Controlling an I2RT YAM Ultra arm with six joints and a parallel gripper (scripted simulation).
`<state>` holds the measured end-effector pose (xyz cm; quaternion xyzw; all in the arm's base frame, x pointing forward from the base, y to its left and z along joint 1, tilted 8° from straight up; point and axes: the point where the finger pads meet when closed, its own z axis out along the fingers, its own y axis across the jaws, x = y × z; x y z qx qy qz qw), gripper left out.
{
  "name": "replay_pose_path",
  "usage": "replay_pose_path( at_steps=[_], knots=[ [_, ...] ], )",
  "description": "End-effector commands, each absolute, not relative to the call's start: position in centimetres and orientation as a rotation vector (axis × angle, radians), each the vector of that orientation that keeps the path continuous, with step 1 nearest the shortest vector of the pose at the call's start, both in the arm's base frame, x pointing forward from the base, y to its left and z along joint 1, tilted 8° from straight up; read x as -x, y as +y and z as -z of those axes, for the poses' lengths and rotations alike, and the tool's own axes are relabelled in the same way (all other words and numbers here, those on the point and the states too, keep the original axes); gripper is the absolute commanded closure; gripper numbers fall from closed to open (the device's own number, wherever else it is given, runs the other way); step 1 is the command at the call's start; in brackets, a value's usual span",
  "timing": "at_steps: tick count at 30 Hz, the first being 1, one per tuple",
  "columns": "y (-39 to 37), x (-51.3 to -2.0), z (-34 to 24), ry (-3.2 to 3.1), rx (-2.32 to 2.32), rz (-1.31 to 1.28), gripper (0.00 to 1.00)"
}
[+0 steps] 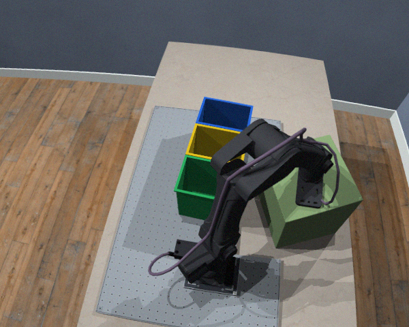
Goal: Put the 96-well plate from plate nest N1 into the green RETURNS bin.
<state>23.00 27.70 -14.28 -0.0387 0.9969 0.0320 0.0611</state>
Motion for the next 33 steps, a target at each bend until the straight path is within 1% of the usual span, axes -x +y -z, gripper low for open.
replay_pose_path(
  at_steps=[1,16,22,33],
  knots=[
    [27.8,-22.6,13.2,2.998,0.133,-0.086,1.0],
    [29.0,-23.2,10.4,2.978,0.131,-0.12,1.0],
    [28.2,-22.6,9.7,3.006,0.133,-0.072,1.0],
    [27.3,-21.8,8.7,3.007,0.133,-0.071,1.0]
  ],
)
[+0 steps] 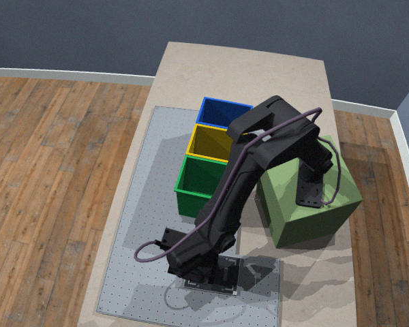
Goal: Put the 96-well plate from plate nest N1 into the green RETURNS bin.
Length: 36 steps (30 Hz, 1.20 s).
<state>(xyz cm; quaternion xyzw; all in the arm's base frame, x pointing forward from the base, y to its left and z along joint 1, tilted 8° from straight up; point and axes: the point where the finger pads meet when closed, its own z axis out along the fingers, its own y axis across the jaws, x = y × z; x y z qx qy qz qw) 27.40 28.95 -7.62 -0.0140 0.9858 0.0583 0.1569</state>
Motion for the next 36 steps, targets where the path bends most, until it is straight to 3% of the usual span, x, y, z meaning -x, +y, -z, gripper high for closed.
replay_pose_path(
  at_steps=[1,36],
  knots=[
    [27.4,-21.8,8.5,3.003,0.133,-0.079,1.0],
    [27.8,-21.8,3.1,2.992,0.133,-0.098,1.0]
  ],
)
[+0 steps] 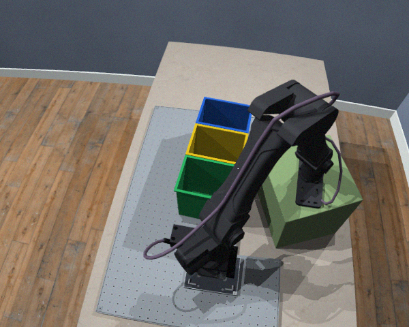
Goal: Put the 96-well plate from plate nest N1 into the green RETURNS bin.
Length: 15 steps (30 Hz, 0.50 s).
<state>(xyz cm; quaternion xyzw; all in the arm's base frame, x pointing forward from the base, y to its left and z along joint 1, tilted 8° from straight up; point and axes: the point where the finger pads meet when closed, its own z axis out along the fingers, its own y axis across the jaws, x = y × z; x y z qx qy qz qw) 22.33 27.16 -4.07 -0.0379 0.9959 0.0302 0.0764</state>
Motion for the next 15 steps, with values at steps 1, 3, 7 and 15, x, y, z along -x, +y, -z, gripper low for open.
replay_pose_path(
  at_steps=[1,3,7,15],
  knots=[
    [27.9,-21.8,2.9,2.987,0.132,-0.106,1.0],
    [28.0,-21.9,2.3,2.979,0.13,-0.121,1.0],
    [28.1,-21.9,1.4,2.978,0.131,-0.121,1.0],
    [28.1,-21.8,0.4,2.979,0.13,-0.121,1.0]
  ],
)
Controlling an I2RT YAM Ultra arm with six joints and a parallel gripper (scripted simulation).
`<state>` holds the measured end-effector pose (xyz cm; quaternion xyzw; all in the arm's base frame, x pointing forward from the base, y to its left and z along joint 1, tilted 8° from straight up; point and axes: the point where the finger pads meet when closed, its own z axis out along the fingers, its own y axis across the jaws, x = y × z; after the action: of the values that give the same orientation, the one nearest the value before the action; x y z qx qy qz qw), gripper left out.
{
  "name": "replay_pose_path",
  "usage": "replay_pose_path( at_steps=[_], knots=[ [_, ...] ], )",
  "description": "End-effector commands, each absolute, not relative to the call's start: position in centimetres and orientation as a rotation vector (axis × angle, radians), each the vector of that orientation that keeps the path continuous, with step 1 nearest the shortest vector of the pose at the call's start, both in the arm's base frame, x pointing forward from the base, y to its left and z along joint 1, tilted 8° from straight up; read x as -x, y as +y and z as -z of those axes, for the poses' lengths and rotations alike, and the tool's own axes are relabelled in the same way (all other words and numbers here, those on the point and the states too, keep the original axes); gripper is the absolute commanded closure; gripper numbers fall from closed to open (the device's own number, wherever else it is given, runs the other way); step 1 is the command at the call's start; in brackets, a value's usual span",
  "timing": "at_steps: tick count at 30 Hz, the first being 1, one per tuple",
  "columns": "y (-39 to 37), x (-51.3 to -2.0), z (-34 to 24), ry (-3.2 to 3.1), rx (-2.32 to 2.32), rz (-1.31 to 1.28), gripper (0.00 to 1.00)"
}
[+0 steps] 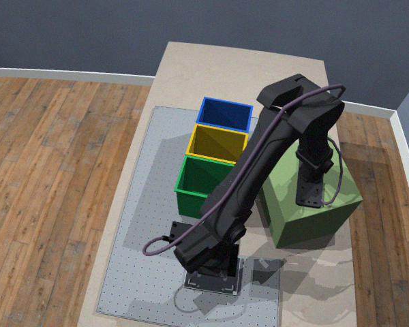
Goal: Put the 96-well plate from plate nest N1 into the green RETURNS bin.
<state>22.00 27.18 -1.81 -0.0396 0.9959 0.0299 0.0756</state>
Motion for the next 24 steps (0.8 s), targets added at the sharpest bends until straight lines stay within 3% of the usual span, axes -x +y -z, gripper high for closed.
replay_pose_path(
  at_steps=[1,24],
  knots=[
    [27.9,-21.7,0.3,2.983,0.131,-0.113,1.0],
    [27.7,-21.2,-3.3,2.979,0.13,-0.122,1.0]
  ],
)
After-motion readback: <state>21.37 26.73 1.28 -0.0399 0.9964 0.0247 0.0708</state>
